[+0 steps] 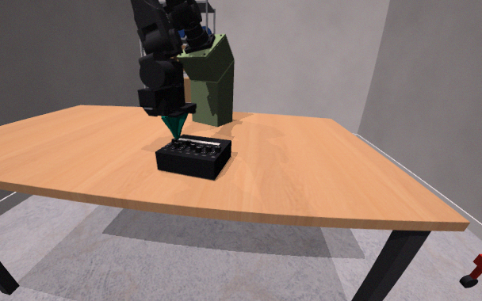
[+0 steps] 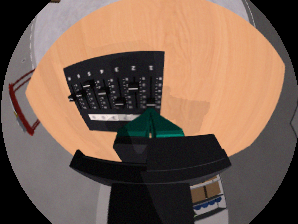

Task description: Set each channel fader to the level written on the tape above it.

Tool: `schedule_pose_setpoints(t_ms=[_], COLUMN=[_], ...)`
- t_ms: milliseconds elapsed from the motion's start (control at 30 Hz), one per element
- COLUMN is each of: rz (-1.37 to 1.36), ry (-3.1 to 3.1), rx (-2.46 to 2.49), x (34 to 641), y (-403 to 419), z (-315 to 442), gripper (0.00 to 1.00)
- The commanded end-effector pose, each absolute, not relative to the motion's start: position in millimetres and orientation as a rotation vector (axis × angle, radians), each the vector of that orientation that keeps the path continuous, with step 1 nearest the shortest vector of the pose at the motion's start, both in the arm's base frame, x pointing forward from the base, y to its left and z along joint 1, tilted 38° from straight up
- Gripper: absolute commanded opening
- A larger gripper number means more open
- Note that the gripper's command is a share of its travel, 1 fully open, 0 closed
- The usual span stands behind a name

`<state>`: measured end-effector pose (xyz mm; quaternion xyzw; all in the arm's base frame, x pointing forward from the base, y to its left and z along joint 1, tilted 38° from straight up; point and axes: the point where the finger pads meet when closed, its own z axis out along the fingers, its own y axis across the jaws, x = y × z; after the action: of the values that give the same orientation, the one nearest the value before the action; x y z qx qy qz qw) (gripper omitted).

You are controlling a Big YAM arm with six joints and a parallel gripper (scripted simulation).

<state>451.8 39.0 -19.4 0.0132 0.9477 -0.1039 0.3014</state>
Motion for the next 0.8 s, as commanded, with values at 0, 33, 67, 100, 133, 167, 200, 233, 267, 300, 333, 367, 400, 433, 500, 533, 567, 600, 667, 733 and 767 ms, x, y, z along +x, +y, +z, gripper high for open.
schedule_pose_setpoints(t_ms=[0, 33, 67, 100, 133, 167, 200, 233, 267, 300, 333, 367, 400, 433, 500, 533, 567, 600, 667, 733, 767], rz=[-0.269, -0.269, -0.269, -0.269, -0.269, -0.269, -0.269, -0.268, -0.269, -0.270, -0.270, -0.269, -0.269, -0.270, -0.269, -0.269, -0.269, -0.269, -0.269, -0.269, -0.269], ry=[2.469, 2.470, 2.470, 2.470, 2.470, 2.470, 2.470, 2.466, 2.470, 2.473, 2.472, 2.469, 2.470, 2.472, 2.470, 2.470, 2.472, 2.472, 2.471, 2.472, 2.472], rx=[0.041, 0.041, 0.041, 0.041, 0.041, 0.041, 0.041, 0.042, 0.041, 0.040, 0.041, 0.041, 0.041, 0.041, 0.041, 0.041, 0.041, 0.041, 0.041, 0.041, 0.041], x=[469.9, 470.1, 470.4, 470.8, 471.2, 471.2, 471.2, 472.4, 471.9, 471.8, 472.5, 473.5, 473.8, 473.9, 475.4, 475.8, 476.1, 476.6, 477.8, 478.2, 478.2], y=[35.7, 35.7, 35.7, 35.8, 35.8, 35.8, 35.8, 36.0, 35.8, 35.7, 35.8, 35.9, 35.9, 35.9, 36.0, 36.0, 36.0, 36.0, 36.1, 36.1, 36.1], z=[-0.3, -0.1, 0.0, 0.4, 0.7, 0.7, 0.7, 1.1, 0.9, 1.0, 1.6, 2.3, 2.5, 2.6, 3.6, 3.9, 4.1, 4.4, 5.2, 5.5, 5.5], gripper=[0.00, 0.00, 0.00, 0.00, 0.00, 0.00, 0.00, 0.00, 0.00, 0.00, 0.00, 0.00, 0.00, 0.00, 0.00, 0.00, 0.00, 0.00, 0.00, 0.00, 0.00])
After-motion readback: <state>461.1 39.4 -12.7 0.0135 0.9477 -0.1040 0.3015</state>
